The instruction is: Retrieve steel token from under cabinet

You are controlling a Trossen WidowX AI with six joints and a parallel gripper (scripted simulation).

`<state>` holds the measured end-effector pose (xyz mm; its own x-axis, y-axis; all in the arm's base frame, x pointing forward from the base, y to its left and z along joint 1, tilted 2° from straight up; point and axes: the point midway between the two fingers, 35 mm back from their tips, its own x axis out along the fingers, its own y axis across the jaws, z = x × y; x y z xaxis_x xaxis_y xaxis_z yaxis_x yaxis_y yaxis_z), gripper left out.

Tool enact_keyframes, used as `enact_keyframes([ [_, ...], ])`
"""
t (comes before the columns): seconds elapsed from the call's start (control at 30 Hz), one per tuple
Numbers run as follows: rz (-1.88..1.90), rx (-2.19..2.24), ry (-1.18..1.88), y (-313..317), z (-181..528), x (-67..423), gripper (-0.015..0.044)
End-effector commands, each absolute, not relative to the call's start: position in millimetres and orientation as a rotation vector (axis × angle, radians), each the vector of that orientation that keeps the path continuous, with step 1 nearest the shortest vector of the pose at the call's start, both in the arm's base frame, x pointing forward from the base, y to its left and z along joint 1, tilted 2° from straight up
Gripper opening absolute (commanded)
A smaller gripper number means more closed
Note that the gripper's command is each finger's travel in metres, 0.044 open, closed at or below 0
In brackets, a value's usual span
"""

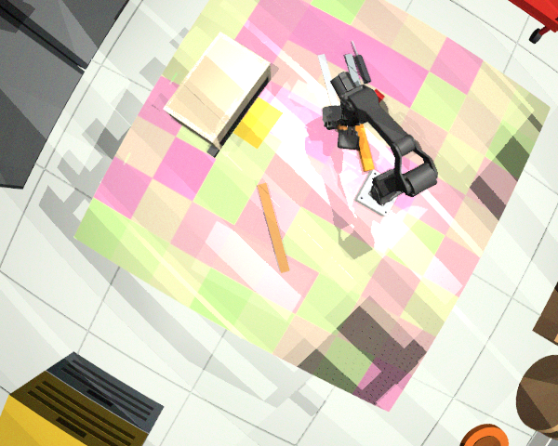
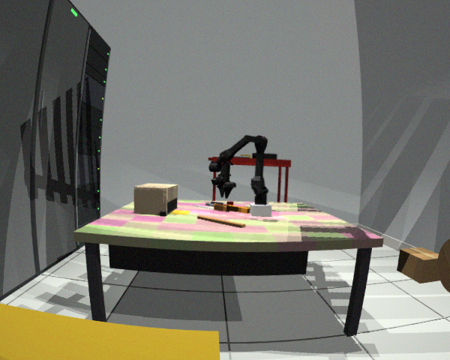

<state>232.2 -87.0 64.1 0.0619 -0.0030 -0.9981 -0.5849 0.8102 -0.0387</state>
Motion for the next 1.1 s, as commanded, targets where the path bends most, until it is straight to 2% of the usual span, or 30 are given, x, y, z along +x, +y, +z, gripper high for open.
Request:
enact_keyframes([
  [0.0, 0.44, -0.472, 1.466, -87.1, 64.1, 231.8, 0.027],
  [1.07, 0.251, -0.272, 1.497, -87.1, 64.2, 232.1, 0.027],
])
